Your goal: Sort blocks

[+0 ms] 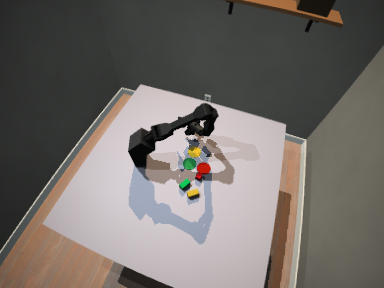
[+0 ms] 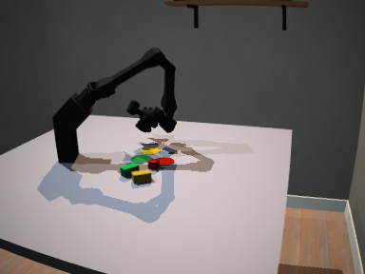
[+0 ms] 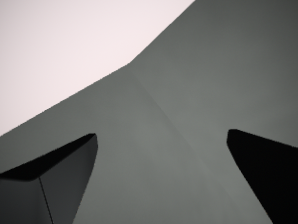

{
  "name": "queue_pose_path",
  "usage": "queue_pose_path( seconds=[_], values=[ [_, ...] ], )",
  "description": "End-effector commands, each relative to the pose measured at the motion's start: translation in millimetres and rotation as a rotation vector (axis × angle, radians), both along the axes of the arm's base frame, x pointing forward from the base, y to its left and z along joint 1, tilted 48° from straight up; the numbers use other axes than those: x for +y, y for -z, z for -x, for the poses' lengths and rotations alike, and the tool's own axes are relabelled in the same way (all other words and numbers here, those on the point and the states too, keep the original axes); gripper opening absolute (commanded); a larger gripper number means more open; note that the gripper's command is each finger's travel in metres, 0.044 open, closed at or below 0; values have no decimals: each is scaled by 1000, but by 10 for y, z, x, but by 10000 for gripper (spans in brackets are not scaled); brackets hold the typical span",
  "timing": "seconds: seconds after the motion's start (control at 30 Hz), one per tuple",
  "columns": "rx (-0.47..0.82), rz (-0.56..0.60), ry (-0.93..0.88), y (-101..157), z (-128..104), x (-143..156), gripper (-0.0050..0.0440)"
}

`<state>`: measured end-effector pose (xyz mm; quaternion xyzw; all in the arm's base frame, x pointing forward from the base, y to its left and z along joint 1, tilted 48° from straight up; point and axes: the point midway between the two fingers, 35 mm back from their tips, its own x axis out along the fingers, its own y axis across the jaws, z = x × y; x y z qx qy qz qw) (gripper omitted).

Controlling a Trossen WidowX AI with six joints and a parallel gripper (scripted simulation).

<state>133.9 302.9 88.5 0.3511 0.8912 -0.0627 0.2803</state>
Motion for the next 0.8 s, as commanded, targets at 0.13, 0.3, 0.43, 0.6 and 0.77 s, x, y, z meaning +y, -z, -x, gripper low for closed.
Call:
queue_pose_path(
  seconds=[0.13, 0.3, 0.43, 0.6, 0.77],
  values=[
    [-87, -91, 32, -138, -165, -123, 304],
    [-392, -238, -18, -199, -537, -396, 265],
    [-568, -303, -63, -237, -718, -558, 265],
    [-753, -353, -118, -277, -891, -742, 265],
    [-980, -386, -199, -330, -1087, -982, 265]
  ],
)
